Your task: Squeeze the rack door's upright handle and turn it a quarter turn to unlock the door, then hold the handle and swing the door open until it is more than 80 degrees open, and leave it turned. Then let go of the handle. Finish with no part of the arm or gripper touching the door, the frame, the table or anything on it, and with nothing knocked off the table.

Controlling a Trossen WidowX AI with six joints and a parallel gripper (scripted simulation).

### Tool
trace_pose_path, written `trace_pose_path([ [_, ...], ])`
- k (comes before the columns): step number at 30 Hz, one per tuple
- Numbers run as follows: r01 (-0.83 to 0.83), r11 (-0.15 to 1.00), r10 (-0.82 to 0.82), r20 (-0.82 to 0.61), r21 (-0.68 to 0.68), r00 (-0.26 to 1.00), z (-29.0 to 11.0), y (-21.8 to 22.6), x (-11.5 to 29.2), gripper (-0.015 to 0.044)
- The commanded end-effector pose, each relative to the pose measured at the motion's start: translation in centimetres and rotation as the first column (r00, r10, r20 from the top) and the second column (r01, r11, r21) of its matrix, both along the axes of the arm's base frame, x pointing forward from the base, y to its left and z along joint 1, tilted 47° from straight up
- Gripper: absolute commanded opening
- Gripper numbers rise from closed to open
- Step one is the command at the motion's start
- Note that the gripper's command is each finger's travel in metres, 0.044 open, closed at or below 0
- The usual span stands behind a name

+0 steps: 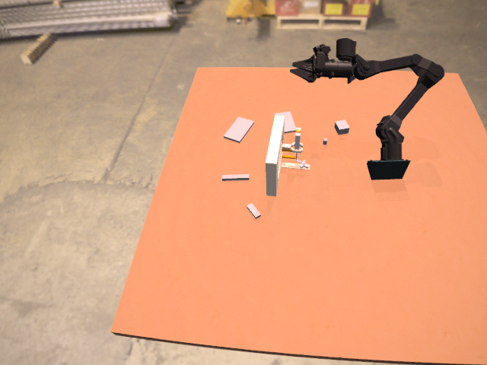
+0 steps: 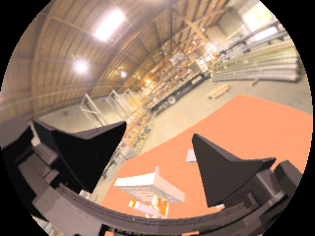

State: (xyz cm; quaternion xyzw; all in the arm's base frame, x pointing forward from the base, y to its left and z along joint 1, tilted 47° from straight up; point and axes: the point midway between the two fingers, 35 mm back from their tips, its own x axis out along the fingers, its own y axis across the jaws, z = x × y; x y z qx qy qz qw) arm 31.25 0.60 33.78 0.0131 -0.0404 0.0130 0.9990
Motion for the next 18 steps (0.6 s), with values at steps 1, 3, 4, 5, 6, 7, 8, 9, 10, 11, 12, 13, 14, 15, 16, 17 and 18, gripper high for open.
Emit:
trace_pose_path([
  [1,0.0,1.0,0.0,-0.002,0.0,1.0,0.0,0.0,0.0,0.0374],
  [3,-0.001,1.0,0.001,-0.022,0.003,1.0,-0.4,0.2,0.3,0.0321],
  [4,-0.002,1.0,0.002,-0.039,0.006,0.999,-0.7,0.3,0.5,0.0297],
  [5,-0.003,1.0,0.004,-0.06,0.008,0.998,-1.1,0.4,0.8,0.0297],
  [6,-0.004,1.0,0.005,-0.077,0.01,0.997,-1.4,0.6,1.0,0.0297],
  [7,-0.003,1.0,0.004,-0.092,0.014,0.996,-1.7,0.7,1.2,0.0297],
  [8,-0.002,1.0,0.004,-0.11,0.019,0.994,-2.0,0.8,1.4,0.0297],
  [9,0.001,1.0,0.002,-0.132,0.025,0.991,-2.3,0.9,1.6,0.0297],
  [10,0.004,1.0,0.001,-0.158,0.031,0.987,-2.8,1.0,1.9,0.0297],
  [11,0.01,0.999,-0.002,-0.186,0.04,0.983,-3.2,1.1,2.2,0.0297],
  [12,0.016,0.999,-0.006,-0.215,0.048,0.977,-3.6,1.2,2.5,0.0297],
  [13,0.024,0.998,-0.009,-0.244,0.056,0.97,-4.1,1.4,2.8,0.0297],
  [14,0.032,0.998,-0.013,-0.272,0.063,0.962,-4.5,1.5,3.0,0.0297],
  [15,0.04,0.997,-0.017,-0.3,0.069,0.954,-5.0,1.6,3.3,0.0297],
  [16,0.049,0.996,-0.022,-0.328,0.074,0.944,-5.4,1.8,3.5,0.0297],
  [17,0.058,0.995,-0.026,-0.356,0.078,0.934,-5.9,1.9,3.7,0.0297],
  [18,0.067,0.994,-0.031,-0.382,0.081,0.923,-6.3,2.0,3.9,0.0297],
])
